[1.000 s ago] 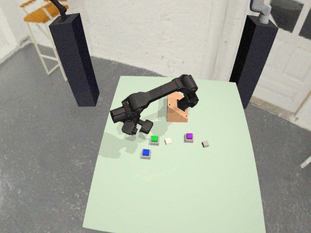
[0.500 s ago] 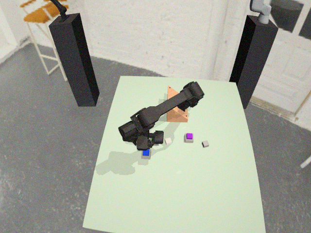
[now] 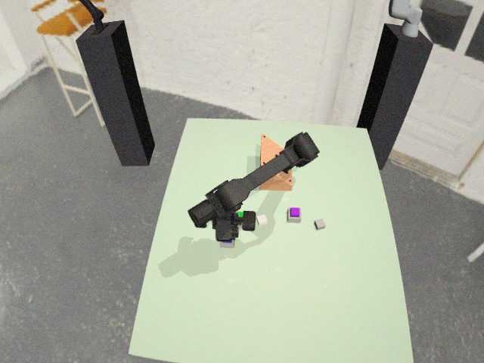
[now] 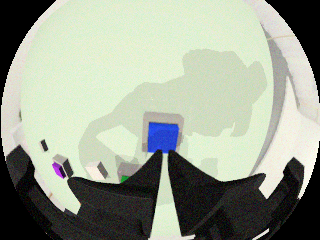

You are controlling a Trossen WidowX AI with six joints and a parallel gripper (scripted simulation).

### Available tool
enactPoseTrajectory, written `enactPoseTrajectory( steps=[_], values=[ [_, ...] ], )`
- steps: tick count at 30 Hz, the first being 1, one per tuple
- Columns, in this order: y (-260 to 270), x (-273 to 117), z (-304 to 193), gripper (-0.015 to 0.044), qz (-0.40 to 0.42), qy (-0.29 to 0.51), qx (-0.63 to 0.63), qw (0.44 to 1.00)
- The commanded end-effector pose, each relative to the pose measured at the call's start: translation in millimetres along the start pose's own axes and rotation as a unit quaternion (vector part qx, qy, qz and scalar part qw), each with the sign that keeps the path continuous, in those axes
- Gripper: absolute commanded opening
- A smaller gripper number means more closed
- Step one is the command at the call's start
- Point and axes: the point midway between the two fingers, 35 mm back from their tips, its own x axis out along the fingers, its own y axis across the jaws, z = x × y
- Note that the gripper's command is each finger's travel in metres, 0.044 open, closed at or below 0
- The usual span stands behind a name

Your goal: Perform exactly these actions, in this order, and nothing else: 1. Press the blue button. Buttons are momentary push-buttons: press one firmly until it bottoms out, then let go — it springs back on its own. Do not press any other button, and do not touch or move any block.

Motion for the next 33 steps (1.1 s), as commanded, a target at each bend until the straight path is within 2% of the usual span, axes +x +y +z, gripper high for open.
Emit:
enactPoseTrajectory(
  steps=[1,23,33],
  values=[
    [0.4,-0.1,0.4,0.0020,0.001,-0.002,0.003,1.000],
    [0.8,31.1,0.7,0.0020,0.002,-0.003,0.003,1.000],
    [0.8,32.1,0.6,0.0020,0.002,-0.003,0.002,1.000]
  ],
)
